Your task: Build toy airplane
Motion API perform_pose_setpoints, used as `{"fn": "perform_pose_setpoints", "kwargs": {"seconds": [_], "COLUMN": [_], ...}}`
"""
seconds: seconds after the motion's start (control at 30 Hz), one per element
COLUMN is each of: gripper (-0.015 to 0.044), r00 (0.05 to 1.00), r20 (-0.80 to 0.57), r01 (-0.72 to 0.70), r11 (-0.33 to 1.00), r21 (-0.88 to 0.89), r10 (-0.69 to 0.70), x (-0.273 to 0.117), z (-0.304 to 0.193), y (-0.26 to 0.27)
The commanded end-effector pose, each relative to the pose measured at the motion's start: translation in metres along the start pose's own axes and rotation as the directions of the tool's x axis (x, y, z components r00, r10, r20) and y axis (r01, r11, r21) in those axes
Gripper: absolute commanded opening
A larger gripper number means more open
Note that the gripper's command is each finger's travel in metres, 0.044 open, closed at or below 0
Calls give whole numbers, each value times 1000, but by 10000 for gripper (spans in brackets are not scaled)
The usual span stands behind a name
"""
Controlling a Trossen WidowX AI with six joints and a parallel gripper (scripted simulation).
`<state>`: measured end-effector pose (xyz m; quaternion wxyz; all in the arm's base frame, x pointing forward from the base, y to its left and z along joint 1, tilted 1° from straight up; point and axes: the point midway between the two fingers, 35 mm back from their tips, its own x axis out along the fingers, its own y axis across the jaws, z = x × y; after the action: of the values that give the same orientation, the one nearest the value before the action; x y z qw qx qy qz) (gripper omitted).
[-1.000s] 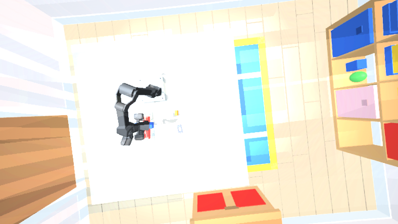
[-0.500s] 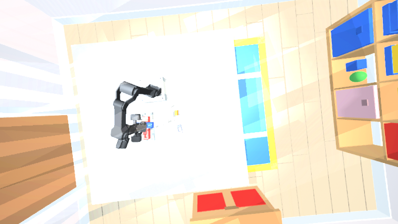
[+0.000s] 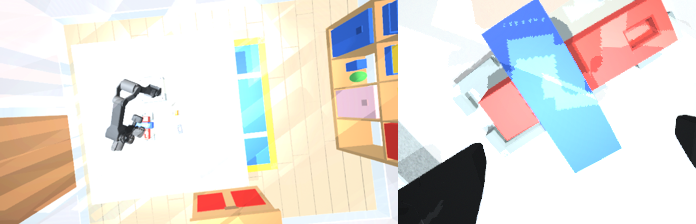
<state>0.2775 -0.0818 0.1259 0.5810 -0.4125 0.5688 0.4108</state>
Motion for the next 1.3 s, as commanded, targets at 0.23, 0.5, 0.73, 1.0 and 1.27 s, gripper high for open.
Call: {"fn": "perform_pose_setpoints", "kwargs": {"seconds": [0.23,0.5,0.73,1.0,1.27], "gripper": [440,440,440,440,440], "r00": [1000,1000,1000,1000,1000], "r20": [-5,-5,-5,0,9], "r01": [3,3,3,-1,-12], "r11": [436,422,422,422,422], "r21": [900,907,907,907,907], "r10": [3,3,3,4,9], "x": [3,3,3,1,0], "z": [0,0,0,58,139], "y": [-1,-1,-1,22,88]}}
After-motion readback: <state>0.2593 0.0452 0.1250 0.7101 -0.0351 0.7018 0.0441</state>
